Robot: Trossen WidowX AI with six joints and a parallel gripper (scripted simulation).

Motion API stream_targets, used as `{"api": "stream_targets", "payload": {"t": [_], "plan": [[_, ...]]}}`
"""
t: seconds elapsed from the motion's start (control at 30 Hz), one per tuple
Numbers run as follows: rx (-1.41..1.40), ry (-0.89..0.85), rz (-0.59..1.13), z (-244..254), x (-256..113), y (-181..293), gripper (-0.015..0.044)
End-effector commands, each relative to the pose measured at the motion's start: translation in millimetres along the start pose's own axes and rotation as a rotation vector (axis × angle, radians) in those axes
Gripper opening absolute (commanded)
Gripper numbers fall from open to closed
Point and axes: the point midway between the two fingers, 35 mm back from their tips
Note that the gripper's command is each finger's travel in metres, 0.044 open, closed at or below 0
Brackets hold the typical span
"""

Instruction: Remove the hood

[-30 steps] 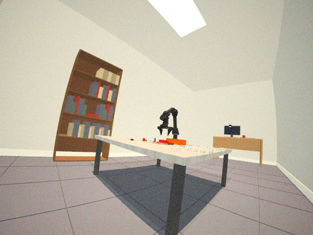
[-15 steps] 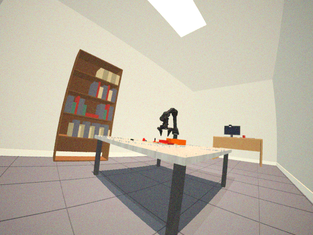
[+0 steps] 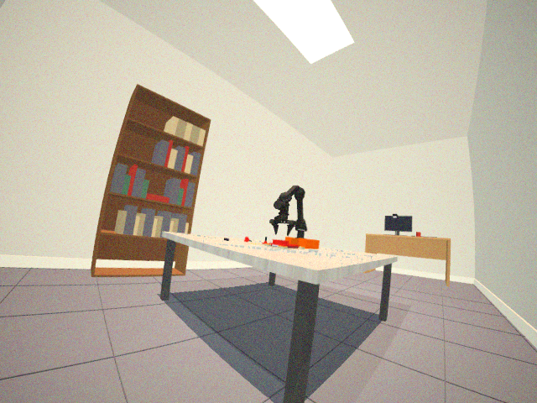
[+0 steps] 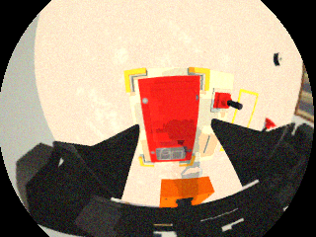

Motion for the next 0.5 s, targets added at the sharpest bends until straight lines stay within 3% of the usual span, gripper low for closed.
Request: {"api": "stream_targets", "payload": {"t": [0.0, 0.47], "plan": [[0.005, 0.006, 0.006, -0.7, 5.1, 0.9, 0.0440], [0.005, 0.006, 0.006, -0.3, 14.2, 0.7, 0.0440]]}}
Point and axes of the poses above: the point midway between the two fingers, 35 mm back from their tips, its own x axis out along the fingers, its own z axis across the jaws, y = z × x, and after that the axes turned 15 degrees about x, right-handed
